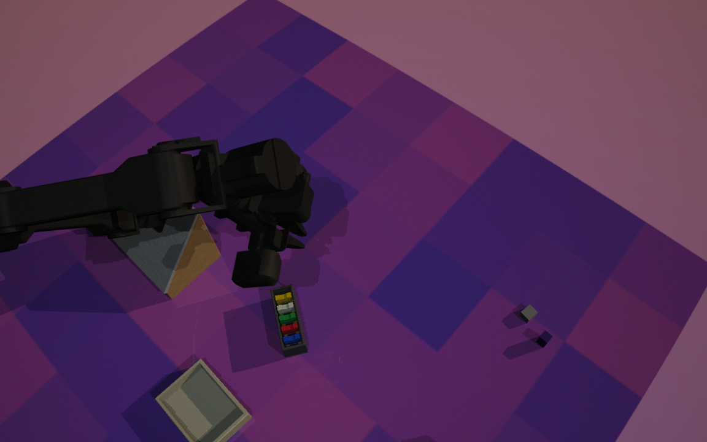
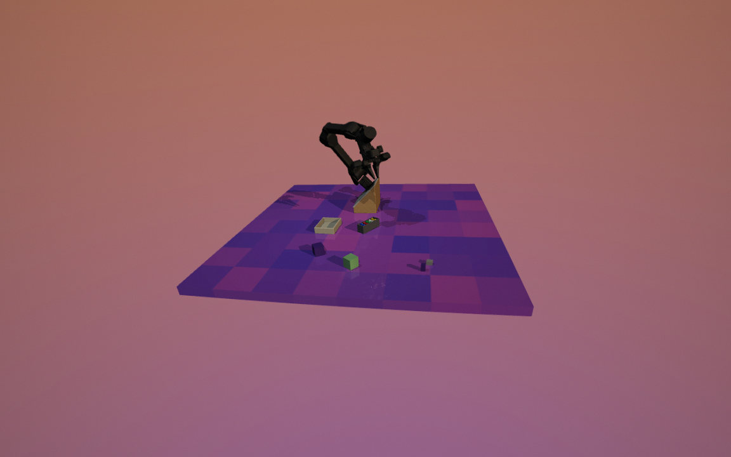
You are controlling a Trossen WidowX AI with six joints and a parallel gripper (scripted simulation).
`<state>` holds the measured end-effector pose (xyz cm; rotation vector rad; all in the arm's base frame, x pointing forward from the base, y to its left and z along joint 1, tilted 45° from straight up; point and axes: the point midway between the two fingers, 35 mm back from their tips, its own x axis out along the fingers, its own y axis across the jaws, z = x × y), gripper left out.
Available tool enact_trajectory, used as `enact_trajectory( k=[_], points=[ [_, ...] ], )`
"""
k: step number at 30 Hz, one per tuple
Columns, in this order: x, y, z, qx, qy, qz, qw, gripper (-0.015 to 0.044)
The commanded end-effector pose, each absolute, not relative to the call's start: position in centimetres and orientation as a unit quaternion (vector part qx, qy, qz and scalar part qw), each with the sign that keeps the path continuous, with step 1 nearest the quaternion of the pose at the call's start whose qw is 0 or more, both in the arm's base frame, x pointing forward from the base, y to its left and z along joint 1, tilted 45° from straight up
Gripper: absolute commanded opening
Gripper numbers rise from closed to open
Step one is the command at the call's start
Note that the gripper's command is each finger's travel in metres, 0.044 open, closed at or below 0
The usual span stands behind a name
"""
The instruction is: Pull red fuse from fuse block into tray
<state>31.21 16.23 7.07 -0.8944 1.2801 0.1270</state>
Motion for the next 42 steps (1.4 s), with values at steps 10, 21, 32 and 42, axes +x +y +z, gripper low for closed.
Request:
enact_trajectory(
  k=[10, 21, 32, 42],
  points=[
    [31.7, -0.6, -2.5, -0.532, 0.711, 0.056, 0.457, 0.0074],
    [31.4, -1.0, -2.7, -0.532, 0.711, 0.056, 0.456, 0.0074],
    [31.4, -1.8, -3.5, -0.532, 0.711, 0.056, 0.456, 0.0074],
    [31.3, -2.5, -4.1, -0.532, 0.711, 0.056, 0.456, 0.0074]
  ],
)
